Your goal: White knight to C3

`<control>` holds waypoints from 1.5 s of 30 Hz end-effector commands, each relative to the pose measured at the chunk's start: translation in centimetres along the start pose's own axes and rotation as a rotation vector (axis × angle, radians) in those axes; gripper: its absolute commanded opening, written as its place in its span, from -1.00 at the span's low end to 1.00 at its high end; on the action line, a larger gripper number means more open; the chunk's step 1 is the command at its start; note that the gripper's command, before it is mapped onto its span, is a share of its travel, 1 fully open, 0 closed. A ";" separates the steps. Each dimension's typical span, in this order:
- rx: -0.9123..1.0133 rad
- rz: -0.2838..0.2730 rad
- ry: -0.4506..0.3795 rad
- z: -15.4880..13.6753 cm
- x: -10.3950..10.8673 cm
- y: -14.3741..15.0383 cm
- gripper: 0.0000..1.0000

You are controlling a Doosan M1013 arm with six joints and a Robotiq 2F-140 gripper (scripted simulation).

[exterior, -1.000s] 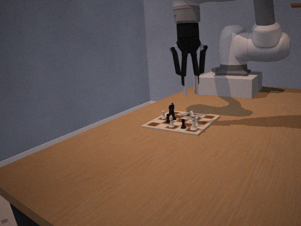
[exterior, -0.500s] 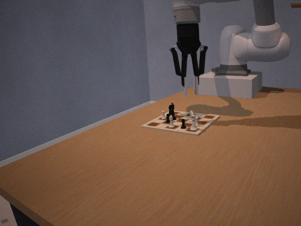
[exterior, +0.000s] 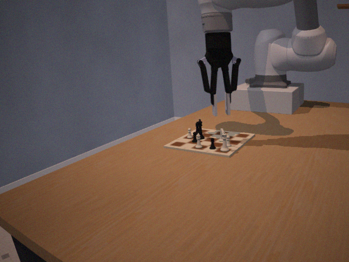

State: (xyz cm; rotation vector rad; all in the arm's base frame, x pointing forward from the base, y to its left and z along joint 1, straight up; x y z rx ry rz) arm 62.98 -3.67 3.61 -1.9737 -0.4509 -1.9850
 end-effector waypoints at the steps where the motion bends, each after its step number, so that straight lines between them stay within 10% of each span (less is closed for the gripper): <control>1: 0.000 0.000 0.000 0.0 -0.3 0.0 -0.56; 45: 0.000 0.000 0.000 0.0 -3.5 0.0 -0.56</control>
Point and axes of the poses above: the point where the finger pads meet when closed, its own x axis back along the fingers, its own y axis across the jaws, z = x × y, the point moved 1 cm from there along x, back along the fingers, and after that the axes turned 12 degrees about -x, right-handed, at the moved point
